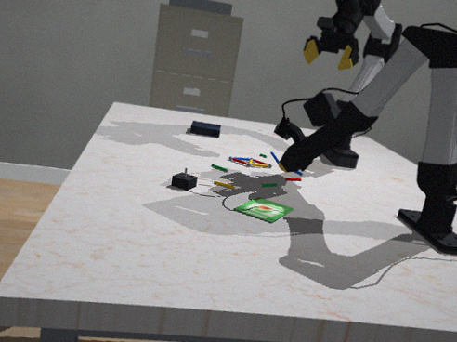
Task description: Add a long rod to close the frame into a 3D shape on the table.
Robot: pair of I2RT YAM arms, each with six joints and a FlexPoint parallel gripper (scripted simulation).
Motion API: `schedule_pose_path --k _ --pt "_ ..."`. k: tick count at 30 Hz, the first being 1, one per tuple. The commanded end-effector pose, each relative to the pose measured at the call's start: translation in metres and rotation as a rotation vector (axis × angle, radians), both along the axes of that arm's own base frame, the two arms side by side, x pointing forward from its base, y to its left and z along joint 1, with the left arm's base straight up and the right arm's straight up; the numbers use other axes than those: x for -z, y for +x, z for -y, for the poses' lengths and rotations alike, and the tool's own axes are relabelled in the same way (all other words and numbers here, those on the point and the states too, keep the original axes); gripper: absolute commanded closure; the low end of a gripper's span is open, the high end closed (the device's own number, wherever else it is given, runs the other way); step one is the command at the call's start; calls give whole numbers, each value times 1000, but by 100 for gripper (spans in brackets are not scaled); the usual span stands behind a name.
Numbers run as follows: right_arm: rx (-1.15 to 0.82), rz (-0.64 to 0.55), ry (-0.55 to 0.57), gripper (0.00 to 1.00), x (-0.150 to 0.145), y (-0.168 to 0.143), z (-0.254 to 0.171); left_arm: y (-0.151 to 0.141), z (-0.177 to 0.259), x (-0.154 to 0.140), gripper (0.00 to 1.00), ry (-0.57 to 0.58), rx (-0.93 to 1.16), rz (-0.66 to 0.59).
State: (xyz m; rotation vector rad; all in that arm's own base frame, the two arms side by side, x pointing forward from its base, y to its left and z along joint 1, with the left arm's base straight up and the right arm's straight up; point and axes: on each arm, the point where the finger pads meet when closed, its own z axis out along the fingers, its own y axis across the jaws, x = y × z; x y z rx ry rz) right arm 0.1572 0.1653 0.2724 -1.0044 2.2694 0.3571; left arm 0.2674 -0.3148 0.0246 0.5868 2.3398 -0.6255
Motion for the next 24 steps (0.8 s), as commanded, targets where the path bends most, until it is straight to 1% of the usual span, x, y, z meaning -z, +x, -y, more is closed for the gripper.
schedule_pose_path --k 1,6,9,22,24 --pt "20 4 6 0 -9 -3 4 7 30 -26 100 -157 66 150" --pt "20 4 6 0 -9 -3 4 0 29 -18 100 -142 74 132" --pt "20 4 6 0 -9 -3 4 3 31 -28 100 -162 68 145" --pt "20 4 6 0 -9 -3 4 4 30 -28 100 -159 64 149" --pt "20 4 6 0 -9 -3 4 10 36 -45 100 -182 63 169"
